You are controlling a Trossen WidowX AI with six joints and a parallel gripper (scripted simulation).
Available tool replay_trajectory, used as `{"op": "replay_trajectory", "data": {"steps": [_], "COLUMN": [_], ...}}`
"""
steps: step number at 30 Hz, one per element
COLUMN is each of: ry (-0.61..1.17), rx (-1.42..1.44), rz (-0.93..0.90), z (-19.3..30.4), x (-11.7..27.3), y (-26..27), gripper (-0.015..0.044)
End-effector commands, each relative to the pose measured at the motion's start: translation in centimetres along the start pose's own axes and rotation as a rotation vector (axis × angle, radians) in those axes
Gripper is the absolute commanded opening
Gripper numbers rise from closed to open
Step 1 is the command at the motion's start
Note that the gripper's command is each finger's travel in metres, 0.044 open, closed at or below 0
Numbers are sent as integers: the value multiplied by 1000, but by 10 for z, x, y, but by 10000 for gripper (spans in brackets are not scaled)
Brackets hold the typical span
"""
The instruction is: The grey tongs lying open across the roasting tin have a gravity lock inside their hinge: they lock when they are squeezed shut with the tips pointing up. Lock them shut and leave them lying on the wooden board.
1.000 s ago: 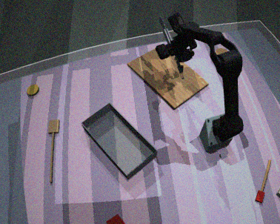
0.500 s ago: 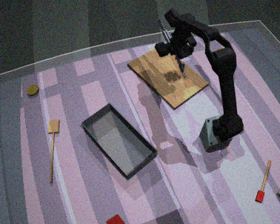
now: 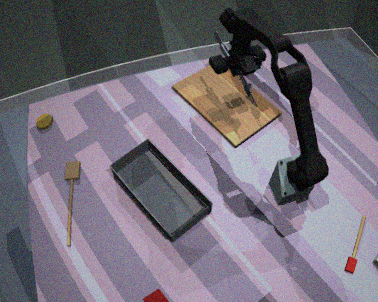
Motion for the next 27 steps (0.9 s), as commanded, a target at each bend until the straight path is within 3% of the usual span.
{"op": "replay_trajectory", "data": {"steps": [1,27], "ry": [-56,-87], "rx": [-1,-3], "rz": [-17,-23], "z": [-4,-6], "x": [4,-11], "y": [1,1], "gripper": [-150,-150]}}
Point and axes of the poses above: the point midway between the two fingers, 35 mm back from their tips, its own x axis back along the fingers, its own y axis across the jaws, z = x × y, the point moved 1 cm from there along x, back along the fingers, and after that the axes turned 13 degrees about -x, right-handed, at the moved point
